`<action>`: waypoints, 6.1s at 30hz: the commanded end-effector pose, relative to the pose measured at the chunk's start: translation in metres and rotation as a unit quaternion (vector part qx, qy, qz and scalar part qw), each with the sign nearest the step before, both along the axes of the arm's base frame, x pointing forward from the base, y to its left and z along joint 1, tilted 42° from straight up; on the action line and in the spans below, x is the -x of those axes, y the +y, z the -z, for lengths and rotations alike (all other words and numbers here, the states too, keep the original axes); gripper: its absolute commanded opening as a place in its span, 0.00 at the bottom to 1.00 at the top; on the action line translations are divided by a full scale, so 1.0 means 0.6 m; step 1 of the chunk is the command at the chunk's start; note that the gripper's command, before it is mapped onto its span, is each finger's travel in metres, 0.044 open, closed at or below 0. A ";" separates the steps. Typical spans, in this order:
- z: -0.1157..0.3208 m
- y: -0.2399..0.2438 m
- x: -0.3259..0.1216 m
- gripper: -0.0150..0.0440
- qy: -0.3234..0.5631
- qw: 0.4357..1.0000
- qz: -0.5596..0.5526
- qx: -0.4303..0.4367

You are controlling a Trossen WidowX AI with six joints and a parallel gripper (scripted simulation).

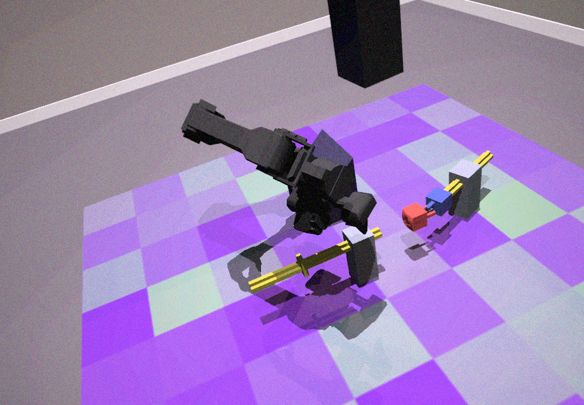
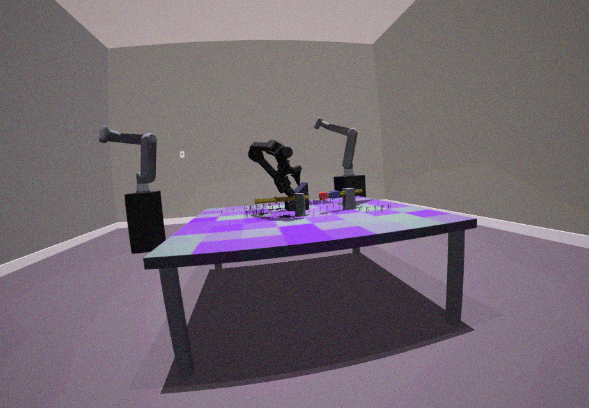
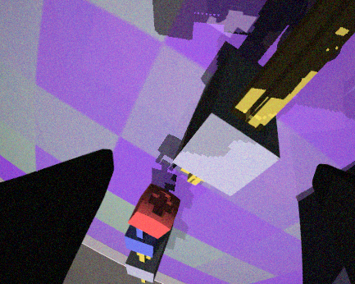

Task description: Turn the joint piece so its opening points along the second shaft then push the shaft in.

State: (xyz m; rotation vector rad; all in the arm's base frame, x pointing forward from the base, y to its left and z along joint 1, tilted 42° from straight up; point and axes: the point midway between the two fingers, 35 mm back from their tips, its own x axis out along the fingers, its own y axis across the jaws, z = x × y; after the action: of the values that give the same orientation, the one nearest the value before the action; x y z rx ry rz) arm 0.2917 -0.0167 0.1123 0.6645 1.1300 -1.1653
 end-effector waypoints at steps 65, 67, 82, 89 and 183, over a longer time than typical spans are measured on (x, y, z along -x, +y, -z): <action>-0.117 -0.233 0.067 1.00 0.014 0.985 0.002 0.171; -0.113 -0.237 0.068 1.00 -0.006 0.985 0.029 0.173; -0.091 -0.260 0.076 1.00 -0.130 0.955 0.199 0.178; -0.086 -0.265 0.076 1.00 -0.130 0.955 0.199 0.178; -0.054 -0.294 0.078 0.37 -0.112 0.954 0.211 0.181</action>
State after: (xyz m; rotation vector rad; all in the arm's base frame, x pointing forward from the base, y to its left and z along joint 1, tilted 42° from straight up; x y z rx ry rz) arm 0.2457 -0.1927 0.1453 0.7486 0.5586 -1.5472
